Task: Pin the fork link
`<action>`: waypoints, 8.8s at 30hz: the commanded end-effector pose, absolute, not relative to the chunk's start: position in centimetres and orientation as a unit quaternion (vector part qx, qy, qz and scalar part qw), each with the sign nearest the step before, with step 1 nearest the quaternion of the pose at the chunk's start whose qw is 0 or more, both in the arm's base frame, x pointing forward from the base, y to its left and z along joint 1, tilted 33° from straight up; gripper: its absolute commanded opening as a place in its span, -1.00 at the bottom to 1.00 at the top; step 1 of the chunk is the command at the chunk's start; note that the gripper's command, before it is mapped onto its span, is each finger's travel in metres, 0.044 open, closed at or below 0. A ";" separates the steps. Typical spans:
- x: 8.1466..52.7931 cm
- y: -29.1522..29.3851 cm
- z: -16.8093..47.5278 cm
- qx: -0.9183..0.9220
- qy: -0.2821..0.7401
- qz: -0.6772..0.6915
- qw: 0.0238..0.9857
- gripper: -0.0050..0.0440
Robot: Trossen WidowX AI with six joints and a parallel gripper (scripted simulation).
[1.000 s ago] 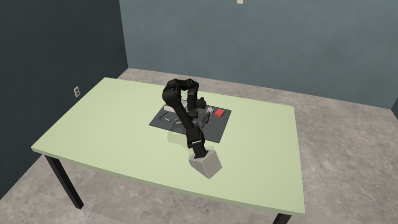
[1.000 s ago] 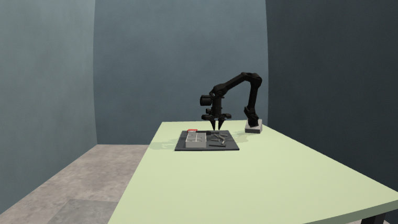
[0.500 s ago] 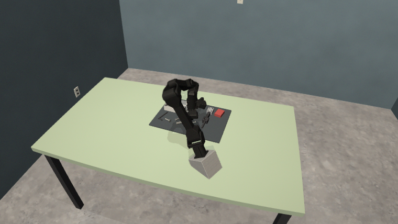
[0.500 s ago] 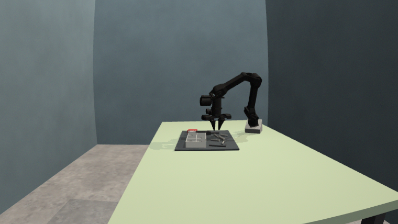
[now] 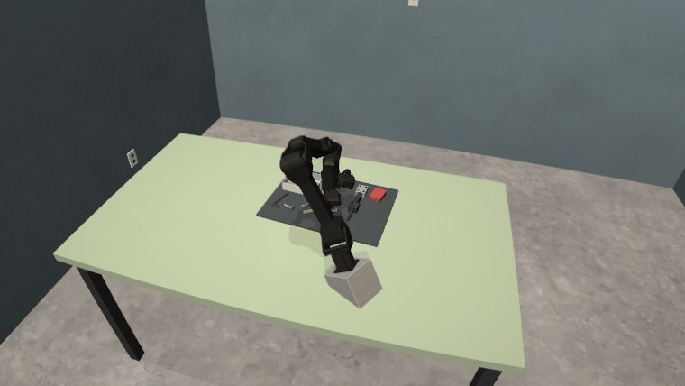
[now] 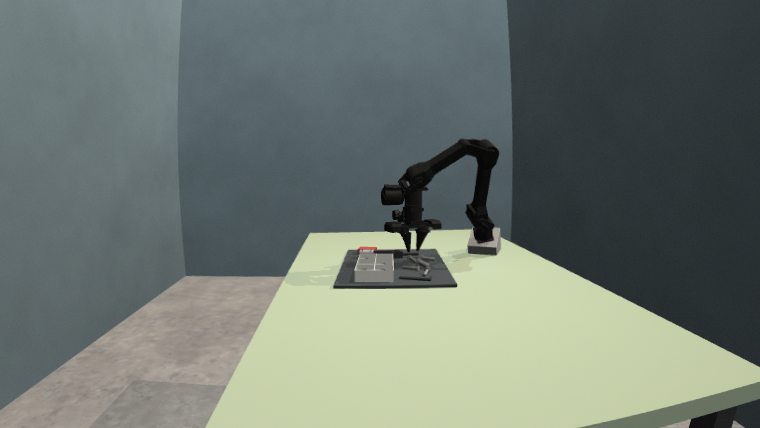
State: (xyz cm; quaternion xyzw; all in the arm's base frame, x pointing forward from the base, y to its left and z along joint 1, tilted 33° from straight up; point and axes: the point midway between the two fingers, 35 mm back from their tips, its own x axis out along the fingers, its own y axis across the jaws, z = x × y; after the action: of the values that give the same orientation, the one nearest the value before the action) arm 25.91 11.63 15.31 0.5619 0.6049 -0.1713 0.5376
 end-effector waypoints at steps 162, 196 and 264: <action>26.1 11.1 16.9 0.568 0.595 -0.158 0.547 -1.00; 26.1 11.0 17.0 0.568 0.594 -0.159 0.547 -1.00; 31.9 9.0 16.7 -0.274 0.390 0.477 0.738 -1.00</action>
State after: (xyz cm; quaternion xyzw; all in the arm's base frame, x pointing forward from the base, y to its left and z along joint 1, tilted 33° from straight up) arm 31.02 9.19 15.75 -0.1940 0.4459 0.4259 0.7630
